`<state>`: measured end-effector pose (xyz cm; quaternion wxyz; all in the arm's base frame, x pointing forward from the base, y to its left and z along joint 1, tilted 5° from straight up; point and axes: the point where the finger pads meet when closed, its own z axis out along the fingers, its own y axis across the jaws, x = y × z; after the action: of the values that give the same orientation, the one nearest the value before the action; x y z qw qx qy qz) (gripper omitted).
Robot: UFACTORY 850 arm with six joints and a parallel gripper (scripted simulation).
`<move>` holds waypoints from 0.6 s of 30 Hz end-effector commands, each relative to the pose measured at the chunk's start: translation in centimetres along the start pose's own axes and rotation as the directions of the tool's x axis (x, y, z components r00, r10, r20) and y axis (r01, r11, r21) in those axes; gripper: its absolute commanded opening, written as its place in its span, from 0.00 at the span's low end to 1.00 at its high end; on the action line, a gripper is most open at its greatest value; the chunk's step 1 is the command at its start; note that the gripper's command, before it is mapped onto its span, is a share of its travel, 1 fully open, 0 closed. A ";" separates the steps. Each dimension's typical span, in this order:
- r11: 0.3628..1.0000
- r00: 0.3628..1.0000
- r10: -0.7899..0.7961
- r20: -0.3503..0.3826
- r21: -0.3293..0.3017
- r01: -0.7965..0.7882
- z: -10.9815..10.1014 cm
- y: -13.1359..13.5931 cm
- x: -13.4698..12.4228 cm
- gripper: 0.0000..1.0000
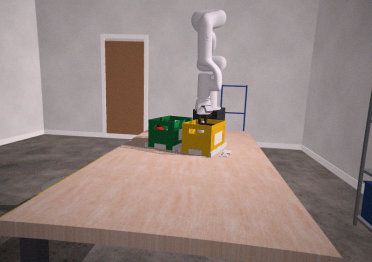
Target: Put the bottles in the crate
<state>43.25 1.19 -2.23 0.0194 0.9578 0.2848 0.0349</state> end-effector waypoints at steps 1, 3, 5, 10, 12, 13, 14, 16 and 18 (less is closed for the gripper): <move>1.000 1.000 0.000 -0.001 -0.001 0.000 0.0 0.0 0.1 0.00; 1.000 1.000 0.000 -0.001 -0.001 0.000 0.0 0.0 0.1 0.00; 1.000 1.000 0.000 -0.001 -0.001 0.000 0.0 0.0 0.1 0.00; 1.000 1.000 0.000 -0.001 -0.001 0.000 0.0 0.0 0.1 0.00; 1.000 1.000 0.000 -0.001 -0.001 0.000 0.3 0.0 0.1 0.65; 1.000 1.000 0.000 -0.001 -0.001 0.000 0.3 0.0 0.1 0.65; 1.000 1.000 0.000 -0.001 -0.001 0.000 0.3 0.0 0.1 0.65; 1.000 1.000 0.000 -0.001 -0.001 0.000 0.3 0.0 0.1 0.65; 1.000 1.000 0.000 -0.001 -0.001 0.000 0.3 0.0 0.1 0.65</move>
<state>43.28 1.19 -2.51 0.0197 0.9578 0.2848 0.0347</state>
